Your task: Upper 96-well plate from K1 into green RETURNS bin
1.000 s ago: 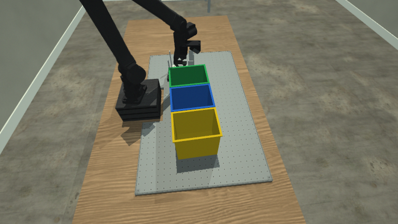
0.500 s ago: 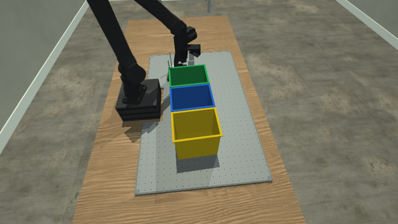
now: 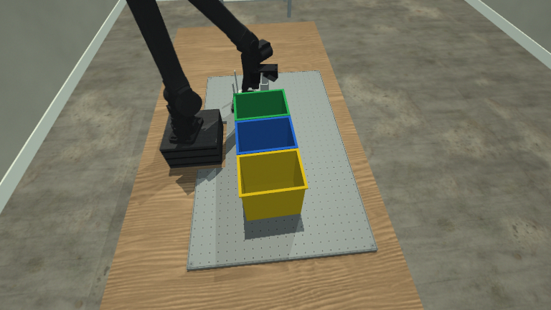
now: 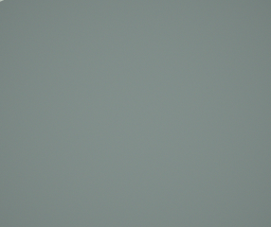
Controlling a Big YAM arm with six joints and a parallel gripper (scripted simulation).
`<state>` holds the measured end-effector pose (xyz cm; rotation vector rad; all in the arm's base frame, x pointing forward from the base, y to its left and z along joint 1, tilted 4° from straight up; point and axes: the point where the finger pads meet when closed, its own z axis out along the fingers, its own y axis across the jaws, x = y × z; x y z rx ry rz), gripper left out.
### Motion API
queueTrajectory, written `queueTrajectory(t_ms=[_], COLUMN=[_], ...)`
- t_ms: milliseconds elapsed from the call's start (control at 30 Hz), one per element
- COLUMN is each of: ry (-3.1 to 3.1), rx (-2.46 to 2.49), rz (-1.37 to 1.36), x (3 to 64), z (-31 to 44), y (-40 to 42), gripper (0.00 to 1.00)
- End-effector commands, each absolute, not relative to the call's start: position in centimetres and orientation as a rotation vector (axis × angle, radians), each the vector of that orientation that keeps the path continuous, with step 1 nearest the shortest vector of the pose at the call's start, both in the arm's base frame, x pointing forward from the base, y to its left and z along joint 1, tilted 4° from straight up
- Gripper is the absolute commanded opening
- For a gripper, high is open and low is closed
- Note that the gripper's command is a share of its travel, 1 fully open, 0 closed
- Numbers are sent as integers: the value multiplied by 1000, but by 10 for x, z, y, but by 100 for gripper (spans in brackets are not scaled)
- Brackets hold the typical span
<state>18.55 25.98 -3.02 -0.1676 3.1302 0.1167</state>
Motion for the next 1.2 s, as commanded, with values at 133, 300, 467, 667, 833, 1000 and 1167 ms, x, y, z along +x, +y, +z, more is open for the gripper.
queueTrajectory(t_ms=[133,300,467,667,833,1000,1167], ry=[3138,3138,3138,3138,3138,3138,3138], rx=[-198,-199,-199,-199,-199,-199,-199], rz=[115,115,115,115,115,115,115], x=[182,182,182,182,182,182,182], z=[-42,-42,-42,-42,-42,-42,-42], y=[264,264,264,264,264,264,264], gripper=[100,100,100,100,100,100,100])
